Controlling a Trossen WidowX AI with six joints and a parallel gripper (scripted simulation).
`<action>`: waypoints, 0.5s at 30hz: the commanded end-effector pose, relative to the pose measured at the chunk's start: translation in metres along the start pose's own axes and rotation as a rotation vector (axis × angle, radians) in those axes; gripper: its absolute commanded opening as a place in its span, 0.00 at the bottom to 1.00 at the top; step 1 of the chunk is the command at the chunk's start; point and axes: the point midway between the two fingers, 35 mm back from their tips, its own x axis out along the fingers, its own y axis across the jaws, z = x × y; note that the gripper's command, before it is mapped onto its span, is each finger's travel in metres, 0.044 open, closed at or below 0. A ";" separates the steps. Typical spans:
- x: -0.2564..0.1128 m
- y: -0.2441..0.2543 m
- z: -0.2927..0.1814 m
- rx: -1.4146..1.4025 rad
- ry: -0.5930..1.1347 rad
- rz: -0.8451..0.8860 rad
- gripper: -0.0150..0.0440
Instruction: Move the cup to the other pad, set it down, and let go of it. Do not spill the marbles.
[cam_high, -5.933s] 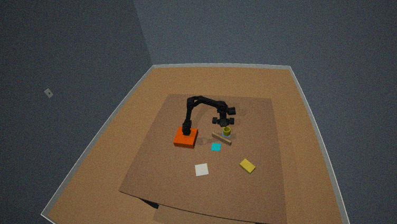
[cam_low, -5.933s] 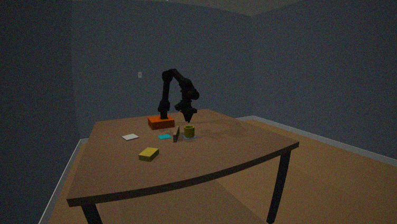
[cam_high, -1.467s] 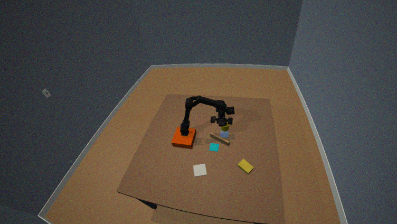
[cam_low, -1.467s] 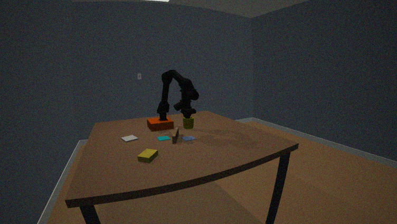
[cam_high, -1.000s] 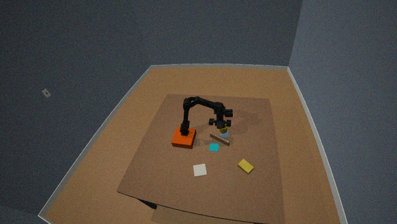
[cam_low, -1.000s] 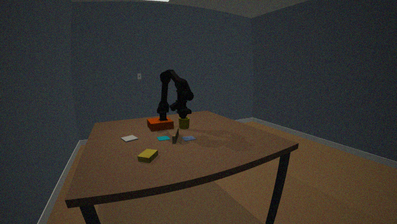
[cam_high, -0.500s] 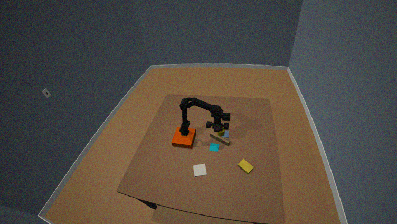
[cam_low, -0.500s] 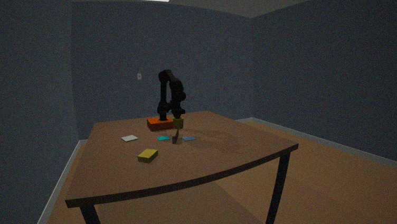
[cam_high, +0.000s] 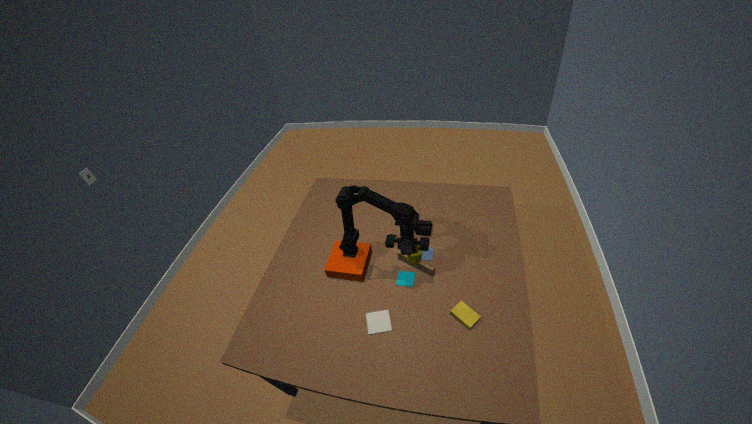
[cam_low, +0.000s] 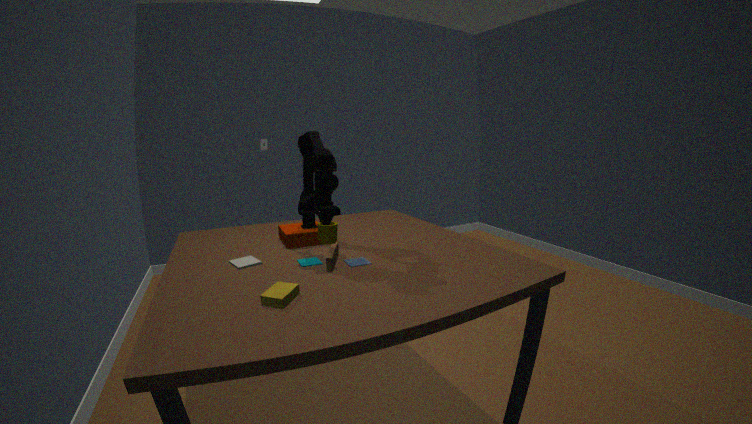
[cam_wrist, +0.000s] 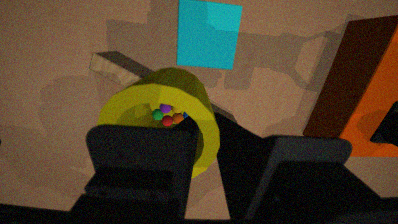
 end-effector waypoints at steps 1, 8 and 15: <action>-0.002 -0.005 0.010 -0.003 -0.004 0.006 0.25; -0.002 -0.012 0.024 -0.003 -0.005 0.006 0.25; -0.003 -0.019 0.037 -0.003 -0.006 0.005 0.25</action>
